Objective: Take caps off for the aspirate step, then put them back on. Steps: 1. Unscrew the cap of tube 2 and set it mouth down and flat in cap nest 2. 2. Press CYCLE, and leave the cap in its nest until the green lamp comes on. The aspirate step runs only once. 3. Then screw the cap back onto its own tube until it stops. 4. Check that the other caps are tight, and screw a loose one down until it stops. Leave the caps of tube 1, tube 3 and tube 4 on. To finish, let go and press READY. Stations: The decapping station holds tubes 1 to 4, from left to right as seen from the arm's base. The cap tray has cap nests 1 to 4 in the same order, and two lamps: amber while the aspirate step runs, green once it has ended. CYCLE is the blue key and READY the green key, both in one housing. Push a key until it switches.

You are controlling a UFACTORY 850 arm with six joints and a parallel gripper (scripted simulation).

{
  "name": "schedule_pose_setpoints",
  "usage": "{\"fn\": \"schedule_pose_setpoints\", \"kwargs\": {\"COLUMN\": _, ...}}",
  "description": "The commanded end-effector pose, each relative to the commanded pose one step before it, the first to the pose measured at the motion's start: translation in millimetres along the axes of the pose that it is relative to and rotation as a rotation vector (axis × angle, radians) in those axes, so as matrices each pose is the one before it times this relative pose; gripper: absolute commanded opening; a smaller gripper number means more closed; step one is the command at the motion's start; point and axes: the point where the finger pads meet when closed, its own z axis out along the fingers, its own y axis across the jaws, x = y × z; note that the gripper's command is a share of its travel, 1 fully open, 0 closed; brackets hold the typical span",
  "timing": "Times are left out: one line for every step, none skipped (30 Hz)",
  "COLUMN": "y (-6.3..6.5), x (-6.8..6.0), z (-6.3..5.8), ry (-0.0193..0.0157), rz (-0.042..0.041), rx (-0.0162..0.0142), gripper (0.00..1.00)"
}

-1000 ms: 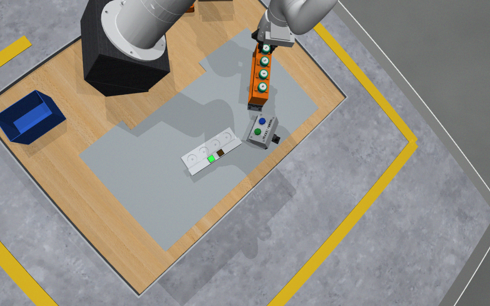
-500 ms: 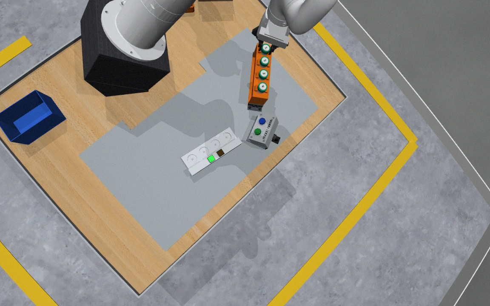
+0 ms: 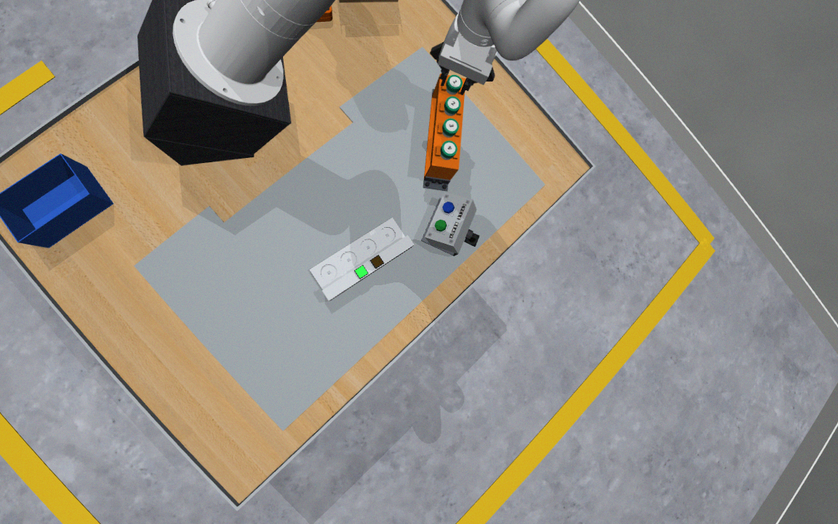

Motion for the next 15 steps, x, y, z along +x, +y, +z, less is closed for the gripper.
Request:
{"fn": "schedule_pose_setpoints", "kwargs": {"y": -0.30, "x": -0.11, "z": -0.10, "ry": -0.00023, "rz": -0.00002, "rx": 0.00065, "gripper": 0.46}}
{"fn": "schedule_pose_setpoints", "kwargs": {"y": -0.04, "x": -0.03, "z": -3.00, "ry": -0.00049, "rz": -0.00045, "rx": -0.00024, "gripper": 0.46}}
{"fn": "schedule_pose_setpoints", "kwargs": {"y": -0.02, "x": 0.00, "z": -3.01, "ry": -0.00001, "rz": 0.00000, "rx": 0.00001, "gripper": 0.46}}
{"fn": "schedule_pose_setpoints", "kwargs": {"y": 0.01, "x": -0.03, "z": -2.98, "ry": 0.00001, "rz": 0.00000, "rx": 0.00003, "gripper": 0.46}}
{"fn": "schedule_pose_setpoints", "kwargs": {"y": -0.03, "x": 0.02, "z": -3.02, "ry": -0.00002, "rz": 0.00000, "rx": 0.00000, "gripper": 0.46}}
{"fn": "schedule_pose_setpoints", "kwargs": {"y": 0.01, "x": -0.03, "z": -2.98, "ry": 0.00001, "rz": 0.00000, "rx": 0.00003, "gripper": 0.46}}
{"fn": "schedule_pose_setpoints", "kwargs": {"y": -0.03, "x": 0.01, "z": -3.02, "ry": -0.00002, "rz": 0.00000, "rx": 0.00001, "gripper": 0.46}}
{"fn": "schedule_pose_setpoints", "kwargs": {"y": -0.02, "x": 0.00, "z": -3.01, "ry": -0.00001, "rz": 0.00000, "rx": 0.00001, "gripper": 0.46}}
{"fn": "schedule_pose_setpoints", "kwargs": {"y": 0.00, "x": -0.03, "z": -2.98, "ry": 0.00001, "rz": 0.00000, "rx": 0.00003, "gripper": 0.46}}
{"fn": "schedule_pose_setpoints", "kwargs": {"y": -0.02, "x": 0.00, "z": -3.00, "ry": -0.00001, "rz": 0.00000, "rx": 0.00001, "gripper": 0.46}}
{"fn": "schedule_pose_setpoints", "kwargs": {"y": 0.00, "x": 0.00, "z": 0.00, "ry": 0.00000, "rz": 0.00000, "rx": 0.00000, "gripper": 0.46}}
{"fn": "schedule_pose_setpoints", "kwargs": {"y": 0.00, "x": 0.00, "z": 0.00, "ry": 0.00000, "rz": 0.00000, "rx": 0.00000, "gripper": 0.46}}
{"fn": "schedule_pose_setpoints", "kwargs": {"y": -0.02, "x": 0.00, "z": -3.01, "ry": -0.00001, "rz": 0.00000, "rx": 0.00001, "gripper": 0.46}}
{"fn": "schedule_pose_setpoints", "kwargs": {"y": -0.01, "x": -0.01, "z": -2.99, "ry": 0.00000, "rz": 0.00000, "rx": 0.00002, "gripper": 0.46}}
{"fn": "schedule_pose_setpoints", "kwargs": {"y": -0.02, "x": 0.00, "z": -3.01, "ry": -0.00001, "rz": 0.00000, "rx": 0.00001, "gripper": 0.46}}
